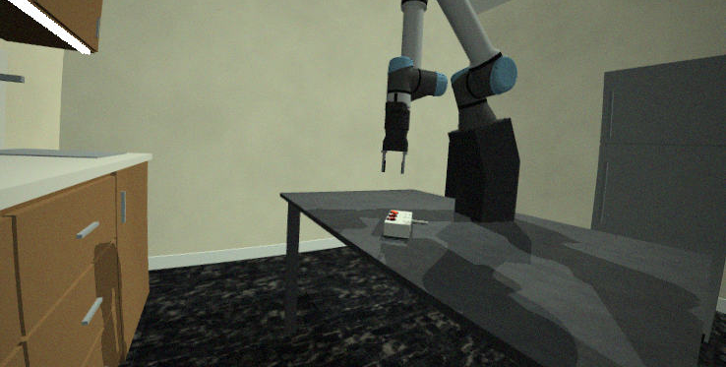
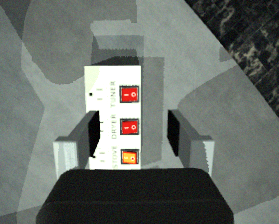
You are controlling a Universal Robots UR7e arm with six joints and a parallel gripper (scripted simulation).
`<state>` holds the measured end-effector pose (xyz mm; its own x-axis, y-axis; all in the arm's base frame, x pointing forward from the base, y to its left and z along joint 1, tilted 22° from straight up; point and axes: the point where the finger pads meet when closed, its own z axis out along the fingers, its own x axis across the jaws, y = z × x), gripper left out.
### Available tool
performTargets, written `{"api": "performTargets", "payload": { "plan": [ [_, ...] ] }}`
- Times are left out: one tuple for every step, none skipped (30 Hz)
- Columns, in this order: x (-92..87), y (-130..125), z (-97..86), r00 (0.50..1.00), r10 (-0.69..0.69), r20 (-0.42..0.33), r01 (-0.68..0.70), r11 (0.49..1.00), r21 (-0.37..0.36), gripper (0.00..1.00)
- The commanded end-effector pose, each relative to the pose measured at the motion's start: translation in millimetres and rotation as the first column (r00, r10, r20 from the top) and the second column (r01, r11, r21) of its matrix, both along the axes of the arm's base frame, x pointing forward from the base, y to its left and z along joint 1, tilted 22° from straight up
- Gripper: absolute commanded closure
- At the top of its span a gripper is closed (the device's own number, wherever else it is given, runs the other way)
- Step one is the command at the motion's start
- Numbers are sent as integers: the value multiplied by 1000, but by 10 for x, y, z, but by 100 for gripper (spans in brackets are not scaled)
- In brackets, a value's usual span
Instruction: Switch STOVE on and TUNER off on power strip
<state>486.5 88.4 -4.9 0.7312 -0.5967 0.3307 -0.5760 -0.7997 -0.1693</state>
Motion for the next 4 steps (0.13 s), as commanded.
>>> {"api": "performTargets", "payload": {
  "plan": [
    [2, 1, 5, 1000, 0, 1, 0, 1000, 0, 0],
    [2, 1, 5, 1000, 0, 1, 0, 1000, 0, 0],
    [2, 1, 5, 1000, 0, 1, 0, 1000, 0, 0],
    [2, 1, 5, 1000, 0, 1, 0, 1000, 0, 0]
  ]
}}
